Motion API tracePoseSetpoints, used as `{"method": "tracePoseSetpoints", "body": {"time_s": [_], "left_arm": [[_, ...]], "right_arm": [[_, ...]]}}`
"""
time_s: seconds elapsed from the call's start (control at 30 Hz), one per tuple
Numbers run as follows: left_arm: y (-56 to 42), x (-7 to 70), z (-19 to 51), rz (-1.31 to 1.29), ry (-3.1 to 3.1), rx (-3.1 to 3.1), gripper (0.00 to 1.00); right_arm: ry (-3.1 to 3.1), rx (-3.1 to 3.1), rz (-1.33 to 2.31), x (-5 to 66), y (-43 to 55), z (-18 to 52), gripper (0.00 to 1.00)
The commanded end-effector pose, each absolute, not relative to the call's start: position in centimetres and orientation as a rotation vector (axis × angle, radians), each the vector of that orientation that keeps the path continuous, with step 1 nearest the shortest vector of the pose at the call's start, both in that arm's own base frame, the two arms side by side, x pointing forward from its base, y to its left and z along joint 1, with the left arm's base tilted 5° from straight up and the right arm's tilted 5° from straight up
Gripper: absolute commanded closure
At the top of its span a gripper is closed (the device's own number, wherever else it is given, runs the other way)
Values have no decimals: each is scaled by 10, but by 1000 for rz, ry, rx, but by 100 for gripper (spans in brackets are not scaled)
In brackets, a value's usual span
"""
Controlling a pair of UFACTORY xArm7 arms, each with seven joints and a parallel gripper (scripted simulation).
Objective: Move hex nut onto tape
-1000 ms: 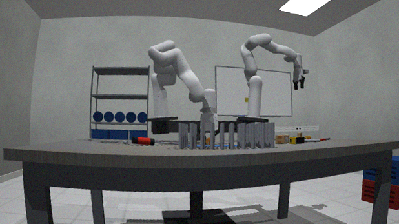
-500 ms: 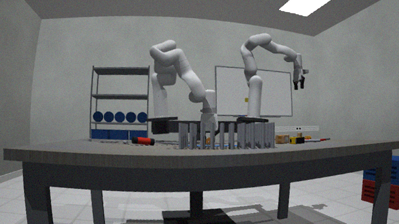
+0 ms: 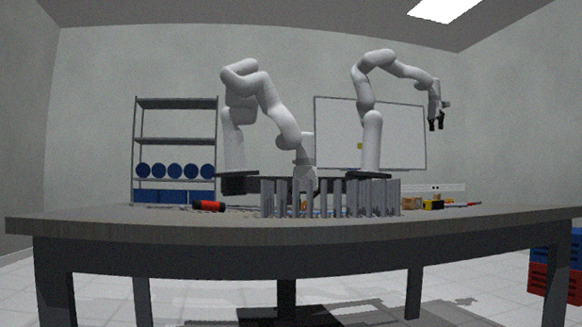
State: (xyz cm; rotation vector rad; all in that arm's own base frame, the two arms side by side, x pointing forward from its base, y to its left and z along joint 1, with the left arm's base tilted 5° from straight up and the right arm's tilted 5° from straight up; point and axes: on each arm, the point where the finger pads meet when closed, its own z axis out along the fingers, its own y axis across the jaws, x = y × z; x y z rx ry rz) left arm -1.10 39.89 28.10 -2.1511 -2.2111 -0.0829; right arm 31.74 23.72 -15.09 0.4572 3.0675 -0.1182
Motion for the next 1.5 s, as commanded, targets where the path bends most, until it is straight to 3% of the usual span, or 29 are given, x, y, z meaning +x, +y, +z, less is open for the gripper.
{"method": "tracePoseSetpoints", "body": {"time_s": [0.0, 1.47], "left_arm": [[400, -11, 283, -88, -2209, -2149, 0], [400, -11, 283, -88, -2209, -2149, 0]], "right_arm": [[3065, 456, -113, 316, 239, -150, 100], [3065, 456, -113, 296, 245, -151, 100]]}}
